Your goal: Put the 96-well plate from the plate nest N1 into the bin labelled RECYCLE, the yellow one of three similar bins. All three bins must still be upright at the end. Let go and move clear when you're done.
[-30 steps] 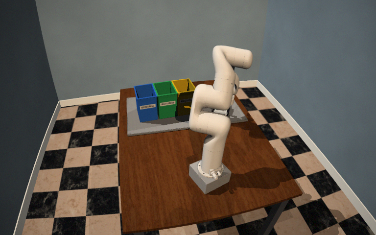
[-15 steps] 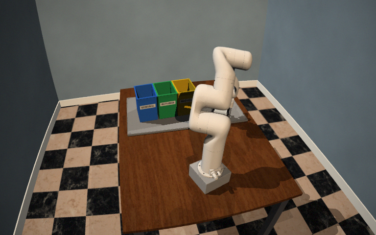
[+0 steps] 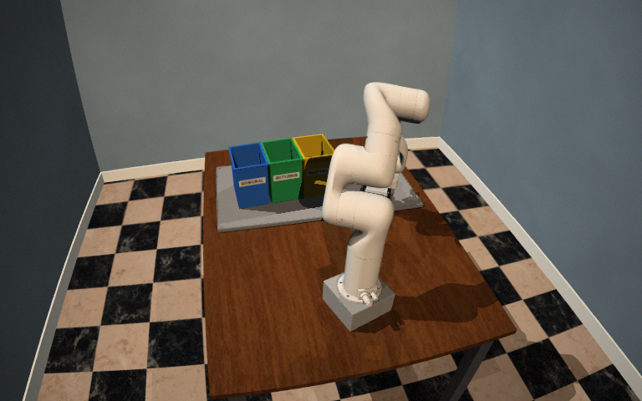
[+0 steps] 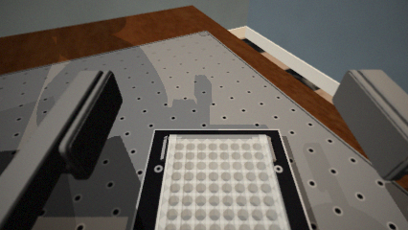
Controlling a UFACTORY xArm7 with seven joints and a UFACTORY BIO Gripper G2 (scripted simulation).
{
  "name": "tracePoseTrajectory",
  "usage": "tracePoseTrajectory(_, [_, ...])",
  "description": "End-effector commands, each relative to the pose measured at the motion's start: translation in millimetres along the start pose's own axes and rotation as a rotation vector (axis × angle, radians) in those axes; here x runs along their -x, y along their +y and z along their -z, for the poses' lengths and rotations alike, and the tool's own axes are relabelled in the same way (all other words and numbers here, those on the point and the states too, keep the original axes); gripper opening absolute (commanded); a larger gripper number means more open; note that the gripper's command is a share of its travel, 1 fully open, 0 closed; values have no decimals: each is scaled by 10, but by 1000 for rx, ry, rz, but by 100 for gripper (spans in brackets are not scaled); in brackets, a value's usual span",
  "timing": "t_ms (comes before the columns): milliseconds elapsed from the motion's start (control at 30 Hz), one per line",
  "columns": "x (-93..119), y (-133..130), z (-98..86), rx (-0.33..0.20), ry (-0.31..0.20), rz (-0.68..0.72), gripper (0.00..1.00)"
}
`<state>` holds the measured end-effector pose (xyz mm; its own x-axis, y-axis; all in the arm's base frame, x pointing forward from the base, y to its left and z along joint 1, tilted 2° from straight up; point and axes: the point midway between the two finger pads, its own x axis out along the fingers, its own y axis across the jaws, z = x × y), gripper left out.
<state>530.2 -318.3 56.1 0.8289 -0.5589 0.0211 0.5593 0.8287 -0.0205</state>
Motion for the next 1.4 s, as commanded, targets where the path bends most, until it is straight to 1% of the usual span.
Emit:
tracePoseTrajectory(0, [-15, 1, 60, 0, -4, 0, 37])
tracePoseTrajectory(333, [-15, 1, 227, 0, -4, 0, 37])
tracePoseTrajectory(400, [-15, 1, 227, 0, -4, 0, 37])
tracePoseTrajectory(900, [-16, 1, 477, 0, -4, 0, 37])
tracePoseTrajectory(967, [-16, 1, 477, 0, -4, 0, 37])
tracePoseTrajectory(1133, [-16, 1, 561, 0, -4, 0, 37])
tracePoseTrajectory(1367, [-16, 1, 561, 0, -4, 0, 37])
